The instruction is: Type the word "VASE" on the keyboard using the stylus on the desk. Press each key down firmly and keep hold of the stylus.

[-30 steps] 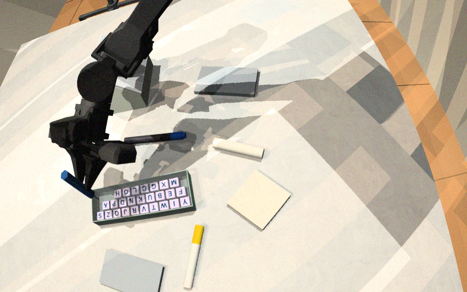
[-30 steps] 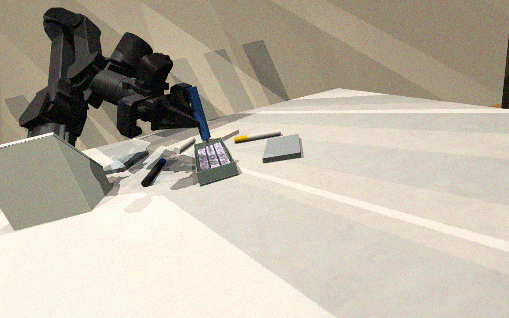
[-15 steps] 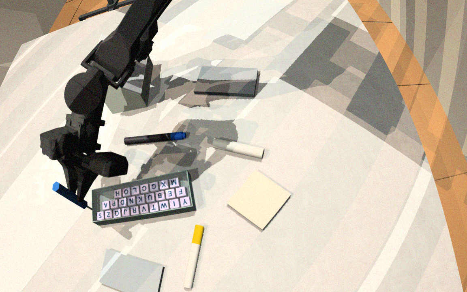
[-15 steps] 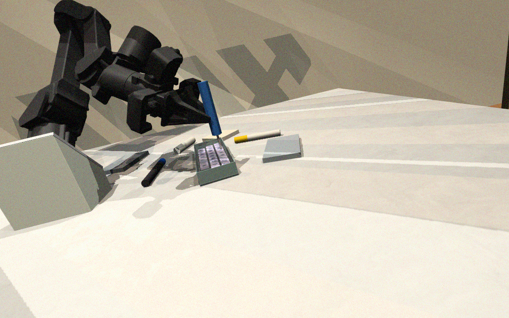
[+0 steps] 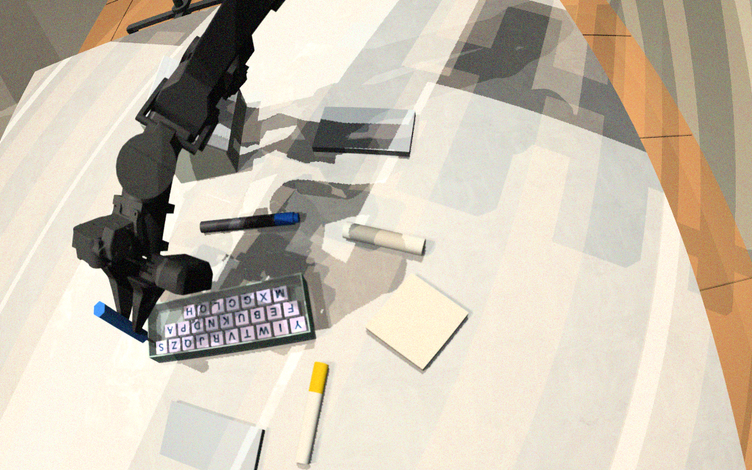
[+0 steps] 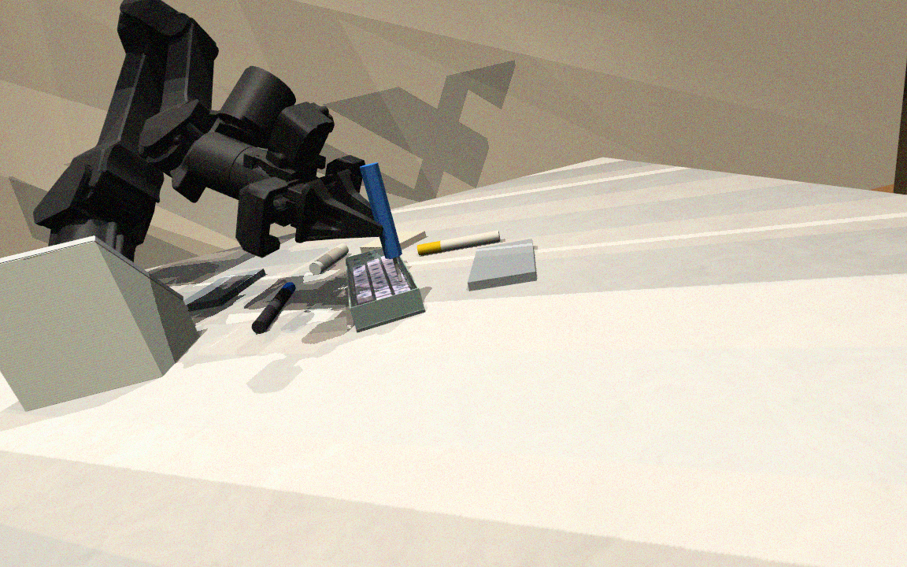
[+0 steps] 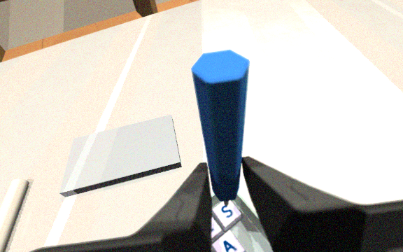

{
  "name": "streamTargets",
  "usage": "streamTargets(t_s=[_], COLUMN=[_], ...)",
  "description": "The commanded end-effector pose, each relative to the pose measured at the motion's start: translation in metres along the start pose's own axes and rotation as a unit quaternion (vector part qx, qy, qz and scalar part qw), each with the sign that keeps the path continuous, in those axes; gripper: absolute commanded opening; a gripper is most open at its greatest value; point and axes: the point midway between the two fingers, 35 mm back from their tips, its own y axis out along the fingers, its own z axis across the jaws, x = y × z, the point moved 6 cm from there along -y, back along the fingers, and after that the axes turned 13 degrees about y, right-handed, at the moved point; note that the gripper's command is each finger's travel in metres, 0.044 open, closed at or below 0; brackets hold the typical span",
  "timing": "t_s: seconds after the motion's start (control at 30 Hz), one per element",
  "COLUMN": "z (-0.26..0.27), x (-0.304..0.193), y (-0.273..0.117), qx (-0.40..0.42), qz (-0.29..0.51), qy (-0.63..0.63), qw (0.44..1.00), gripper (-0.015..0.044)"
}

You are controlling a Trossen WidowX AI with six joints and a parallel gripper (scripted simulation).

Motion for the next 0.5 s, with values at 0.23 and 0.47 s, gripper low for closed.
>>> streamTargets(t_s=[0.23, 0.47], z=[-0.0015, -0.0021], x=[-0.0049, -0.0077], y=[0.0026, 0.0042], qx=[-0.002, -0.002], qz=[0.001, 0.001], qy=[0.003, 0.003], qw=[1.000, 1.000], gripper=[0.0081, 0.0081])
